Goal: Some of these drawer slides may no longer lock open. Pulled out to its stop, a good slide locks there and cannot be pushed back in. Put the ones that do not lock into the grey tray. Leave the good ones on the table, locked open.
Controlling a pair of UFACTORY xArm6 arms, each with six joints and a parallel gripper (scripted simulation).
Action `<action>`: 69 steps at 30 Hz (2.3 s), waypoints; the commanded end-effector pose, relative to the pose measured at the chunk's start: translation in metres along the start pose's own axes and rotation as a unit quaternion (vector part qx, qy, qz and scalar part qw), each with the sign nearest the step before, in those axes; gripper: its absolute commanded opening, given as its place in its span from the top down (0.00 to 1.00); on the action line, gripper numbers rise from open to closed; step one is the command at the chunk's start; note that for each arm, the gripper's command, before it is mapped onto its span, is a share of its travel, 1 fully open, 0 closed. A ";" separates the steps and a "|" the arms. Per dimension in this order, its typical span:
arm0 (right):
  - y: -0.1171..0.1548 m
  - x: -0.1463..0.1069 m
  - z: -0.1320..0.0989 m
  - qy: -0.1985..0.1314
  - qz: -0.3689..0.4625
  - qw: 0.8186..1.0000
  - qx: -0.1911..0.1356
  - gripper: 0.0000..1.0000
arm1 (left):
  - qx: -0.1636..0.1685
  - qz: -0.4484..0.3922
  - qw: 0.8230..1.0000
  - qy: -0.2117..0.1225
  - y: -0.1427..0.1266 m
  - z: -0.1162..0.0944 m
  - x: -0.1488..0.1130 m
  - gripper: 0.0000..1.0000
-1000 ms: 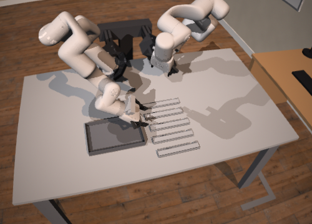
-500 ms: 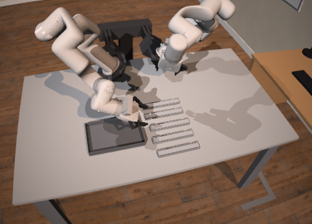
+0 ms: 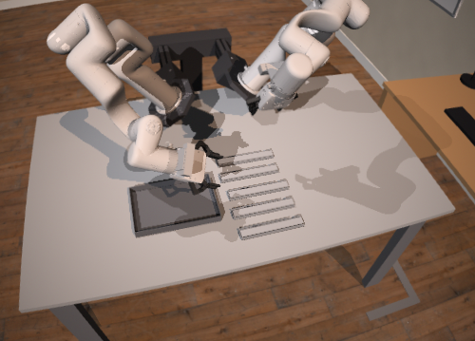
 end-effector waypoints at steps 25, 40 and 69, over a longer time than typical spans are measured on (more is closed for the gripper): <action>-0.017 0.036 -0.105 -0.056 0.183 0.981 -0.016 0.00 | 0.117 -0.434 0.893 0.018 0.070 -0.017 -0.016 0.00; -0.023 0.029 -0.166 -0.095 0.299 0.947 -0.074 0.00 | 0.166 -0.631 0.756 0.056 0.108 -0.021 -0.020 0.00; -0.027 0.000 -0.255 -0.116 0.457 0.861 -0.193 0.00 | 0.220 -0.900 0.334 0.175 0.187 -0.024 -0.020 0.00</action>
Point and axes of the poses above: on each arm, the point where the finger pads meet when closed, its own z axis out along the fingers, its own y axis across the jaws, x = y × z, the point moved 2 cm from there along -z, back along the fingers, and after that the axes turned 6 degrees about z, right-handed, at the moved point
